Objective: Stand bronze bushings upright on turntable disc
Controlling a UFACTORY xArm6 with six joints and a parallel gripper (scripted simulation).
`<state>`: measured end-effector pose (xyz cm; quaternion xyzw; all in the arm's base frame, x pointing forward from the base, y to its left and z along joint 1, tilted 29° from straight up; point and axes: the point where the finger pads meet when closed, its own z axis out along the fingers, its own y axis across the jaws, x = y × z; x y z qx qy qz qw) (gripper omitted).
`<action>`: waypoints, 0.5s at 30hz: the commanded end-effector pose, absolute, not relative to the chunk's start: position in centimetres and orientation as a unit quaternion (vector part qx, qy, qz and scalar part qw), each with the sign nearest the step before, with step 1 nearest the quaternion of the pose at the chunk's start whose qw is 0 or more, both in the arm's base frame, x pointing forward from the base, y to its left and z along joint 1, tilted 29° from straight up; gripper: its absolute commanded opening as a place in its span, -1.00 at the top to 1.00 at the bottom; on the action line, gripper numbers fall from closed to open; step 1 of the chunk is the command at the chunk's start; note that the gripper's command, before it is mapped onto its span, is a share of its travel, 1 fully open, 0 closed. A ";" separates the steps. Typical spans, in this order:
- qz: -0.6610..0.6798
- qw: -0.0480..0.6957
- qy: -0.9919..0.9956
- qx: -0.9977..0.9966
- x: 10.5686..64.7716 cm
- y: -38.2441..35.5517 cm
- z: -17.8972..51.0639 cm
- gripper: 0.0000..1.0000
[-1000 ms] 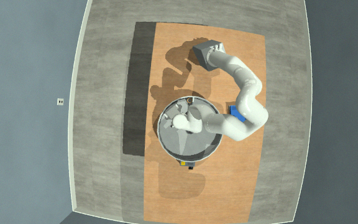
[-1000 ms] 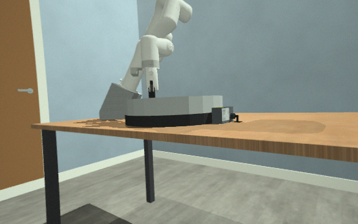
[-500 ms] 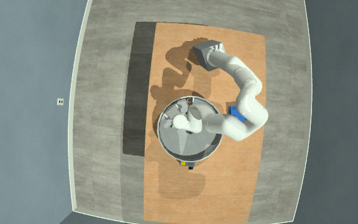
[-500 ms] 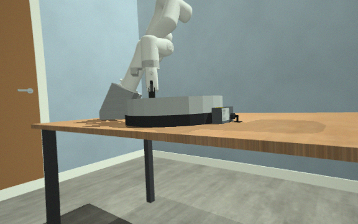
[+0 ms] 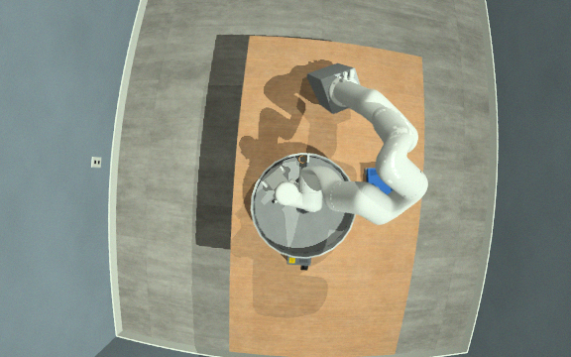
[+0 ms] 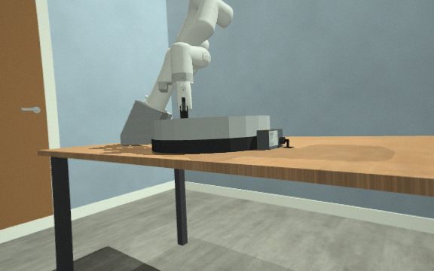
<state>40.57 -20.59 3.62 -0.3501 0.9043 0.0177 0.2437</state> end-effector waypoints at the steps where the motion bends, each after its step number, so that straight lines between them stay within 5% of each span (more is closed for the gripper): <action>1: 0.017 0.244 0.904 -0.350 40.5 -20.7 3.9 0.15; 15: 0.017 0.244 0.904 -0.350 38.6 -21.6 7.8 0.15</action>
